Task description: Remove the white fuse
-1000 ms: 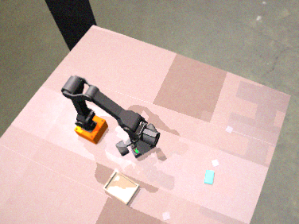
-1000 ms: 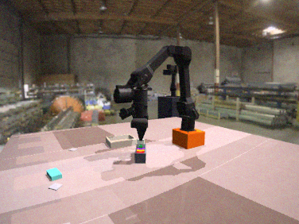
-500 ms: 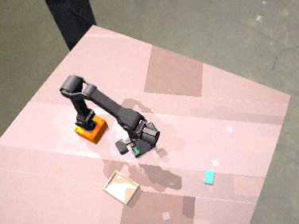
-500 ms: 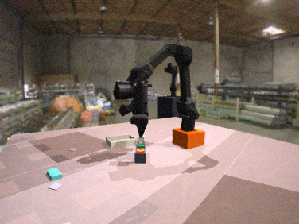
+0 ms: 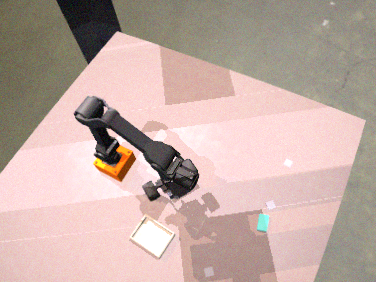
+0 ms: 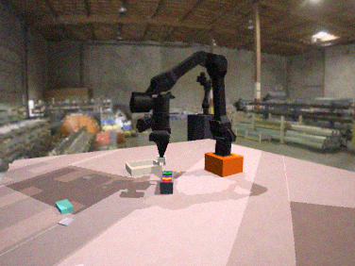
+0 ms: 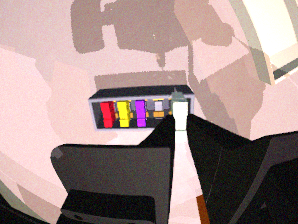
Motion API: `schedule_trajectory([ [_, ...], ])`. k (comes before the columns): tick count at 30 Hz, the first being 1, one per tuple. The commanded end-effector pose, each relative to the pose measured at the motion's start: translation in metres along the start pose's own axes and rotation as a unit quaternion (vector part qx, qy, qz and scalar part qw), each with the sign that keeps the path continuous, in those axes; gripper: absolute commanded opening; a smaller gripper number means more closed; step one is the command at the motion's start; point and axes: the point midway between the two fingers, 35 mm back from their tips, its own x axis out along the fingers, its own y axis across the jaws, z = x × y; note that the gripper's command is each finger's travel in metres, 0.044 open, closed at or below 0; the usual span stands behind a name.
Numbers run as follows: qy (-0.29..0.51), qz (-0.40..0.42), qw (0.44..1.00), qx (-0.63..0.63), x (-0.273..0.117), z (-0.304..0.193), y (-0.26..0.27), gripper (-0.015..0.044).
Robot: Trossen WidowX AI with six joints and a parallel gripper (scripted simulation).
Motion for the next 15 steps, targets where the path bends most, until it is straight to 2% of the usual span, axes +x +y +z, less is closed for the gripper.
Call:
schedule_trajectory([
  [1,0.0,-0.004,1.0,0.0,0.0,0.014,-0.014,0.0],
  [15,-0.002,-0.007,1.0,0.0,-0.002,0.06,-0.077,0.0],
])
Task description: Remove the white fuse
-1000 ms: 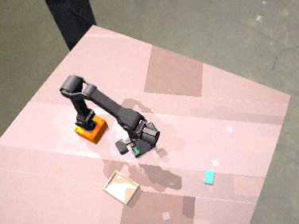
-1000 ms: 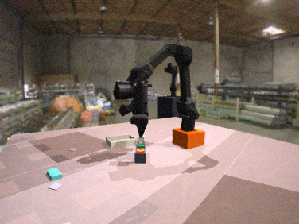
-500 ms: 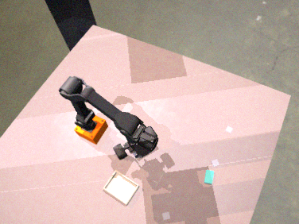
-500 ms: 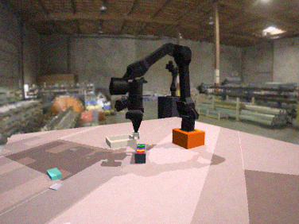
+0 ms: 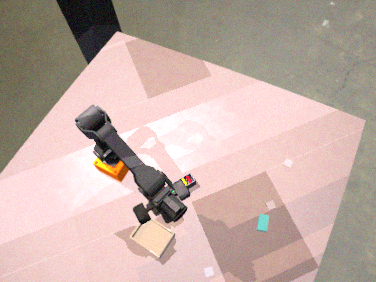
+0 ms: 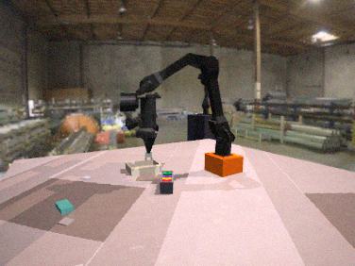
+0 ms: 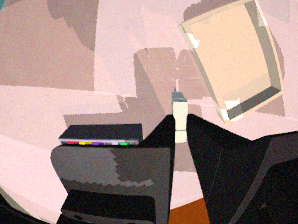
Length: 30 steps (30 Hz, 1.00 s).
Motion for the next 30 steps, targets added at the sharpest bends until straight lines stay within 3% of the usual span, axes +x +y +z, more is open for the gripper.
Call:
schedule_trajectory([
  [1,0.001,-0.004,1.0,-0.001,0.001,0.01,-0.019,0.0],
  [14,0.001,-0.007,1.0,-0.001,0.002,0.037,-0.088,0.0],
  [30,0.001,-0.007,1.0,-0.001,0.022,0.037,-0.089,0.0],
])
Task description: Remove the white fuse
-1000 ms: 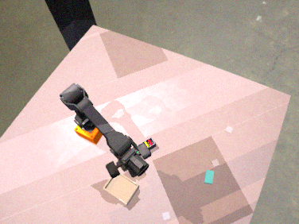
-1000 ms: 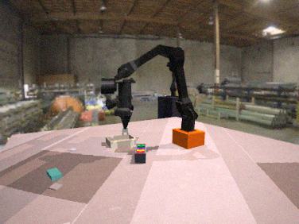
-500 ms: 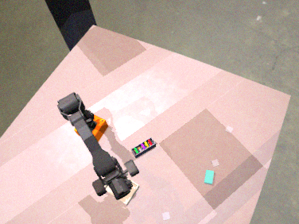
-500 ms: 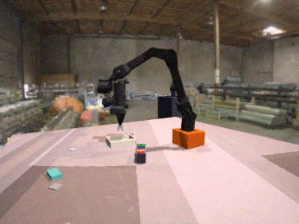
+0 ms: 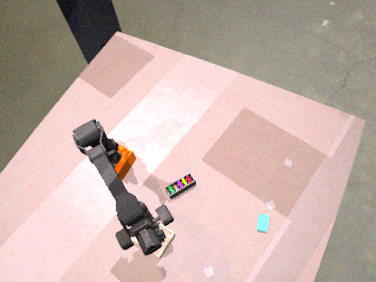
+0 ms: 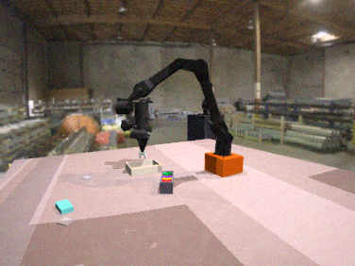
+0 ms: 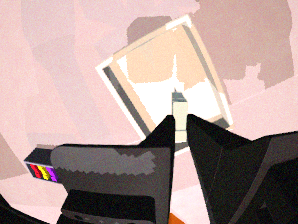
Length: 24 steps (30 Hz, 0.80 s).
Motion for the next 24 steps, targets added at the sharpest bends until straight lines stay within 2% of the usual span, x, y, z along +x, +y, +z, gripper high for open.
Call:
schedule_trajectory([
  [1,0.003,-0.001,1.0,-0.002,0.008,-0.001,0.0,0.0],
  [15,0.003,-0.001,1.0,-0.002,0.026,-0.002,0.0,0.0],
  [24,0.001,0.0,1.0,0.0,0.023,-0.001,0.0,0.0236],
])
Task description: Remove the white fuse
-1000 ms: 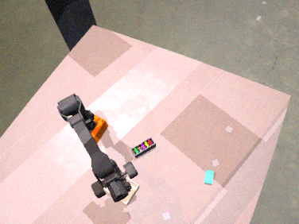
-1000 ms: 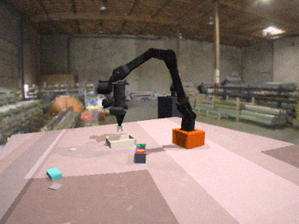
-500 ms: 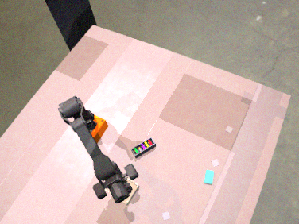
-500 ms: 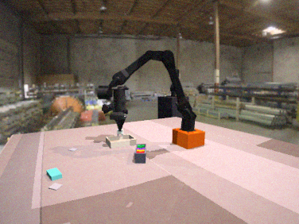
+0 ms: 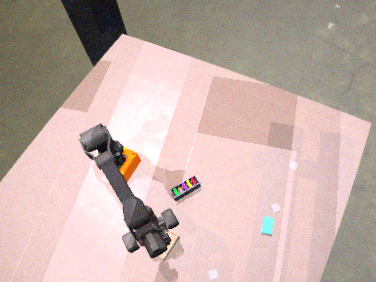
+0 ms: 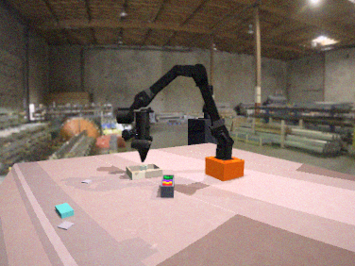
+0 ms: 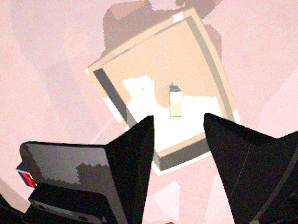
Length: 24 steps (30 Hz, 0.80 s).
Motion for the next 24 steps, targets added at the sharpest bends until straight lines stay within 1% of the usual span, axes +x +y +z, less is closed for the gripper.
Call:
schedule_trajectory([
  [1,0.0,0.0,1.0,0.0,0.0,0.0,0.0,0.0263],
  [3,0.0,0.0,1.0,0.0,0.0,0.0,0.0,0.0315],
  [4,0.0,0.0,1.0,0.0,-0.003,0.0,0.0,0.033],
  [7,0.002,-0.001,1.0,-0.002,-0.034,0.0,0.0,0.033],
  [8,0.002,-0.001,1.0,-0.002,-0.037,-0.001,0.0,0.033],
  [24,0.001,0.0,1.0,-0.001,-0.037,0.0,0.0,0.033],
])
